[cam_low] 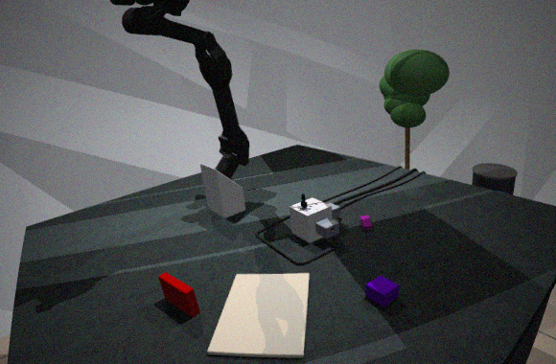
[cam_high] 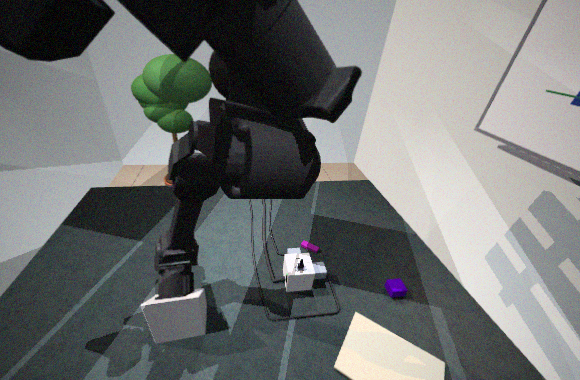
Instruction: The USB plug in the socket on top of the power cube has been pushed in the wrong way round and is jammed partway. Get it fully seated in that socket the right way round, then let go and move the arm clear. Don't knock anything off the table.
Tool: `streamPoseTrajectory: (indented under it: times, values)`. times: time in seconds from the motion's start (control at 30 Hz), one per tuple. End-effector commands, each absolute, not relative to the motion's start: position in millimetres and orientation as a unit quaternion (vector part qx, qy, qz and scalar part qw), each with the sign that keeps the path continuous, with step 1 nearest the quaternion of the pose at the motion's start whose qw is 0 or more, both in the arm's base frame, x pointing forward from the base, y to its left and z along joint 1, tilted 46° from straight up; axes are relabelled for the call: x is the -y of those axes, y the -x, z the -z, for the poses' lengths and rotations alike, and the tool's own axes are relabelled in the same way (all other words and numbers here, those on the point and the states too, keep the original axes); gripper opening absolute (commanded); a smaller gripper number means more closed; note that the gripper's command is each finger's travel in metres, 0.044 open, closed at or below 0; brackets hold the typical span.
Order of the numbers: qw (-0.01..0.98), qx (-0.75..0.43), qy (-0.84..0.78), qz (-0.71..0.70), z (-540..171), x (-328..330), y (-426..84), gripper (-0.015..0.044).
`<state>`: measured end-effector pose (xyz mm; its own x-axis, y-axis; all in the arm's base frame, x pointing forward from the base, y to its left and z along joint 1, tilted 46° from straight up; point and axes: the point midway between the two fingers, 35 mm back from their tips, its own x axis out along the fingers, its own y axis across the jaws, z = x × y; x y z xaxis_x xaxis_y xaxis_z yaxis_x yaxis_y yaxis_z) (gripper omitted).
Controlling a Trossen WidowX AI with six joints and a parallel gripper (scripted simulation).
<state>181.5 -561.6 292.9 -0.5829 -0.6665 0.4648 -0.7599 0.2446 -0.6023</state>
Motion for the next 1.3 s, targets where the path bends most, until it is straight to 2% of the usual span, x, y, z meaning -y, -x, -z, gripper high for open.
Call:
streamPoseTrajectory:
  times: [0.0,0.07,0.2,0.37,0.5,0.9,1.27]
  values:
    - [0.061,0.790,-0.457,-0.405,-293.2,561.9,-184.3,0.0426]
    - [0.100,0.807,-0.487,-0.320,-295.1,563.9,-206.4,0.0440]
    - [0.239,0.795,-0.553,-0.064,-292.1,564.0,-275.7,0.0440]
    - [0.413,0.688,-0.571,0.176,-279.2,550.0,-343.4,0.0440]
    - [0.503,0.595,-0.562,0.278,-264.4,536.5,-380.9,0.0440]
    - [0.735,0.248,-0.456,0.436,-206.3,469.2,-470.3,0.0440]
    - [0.881,-0.115,-0.260,0.379,-136.8,369.9,-516.6,0.0440]
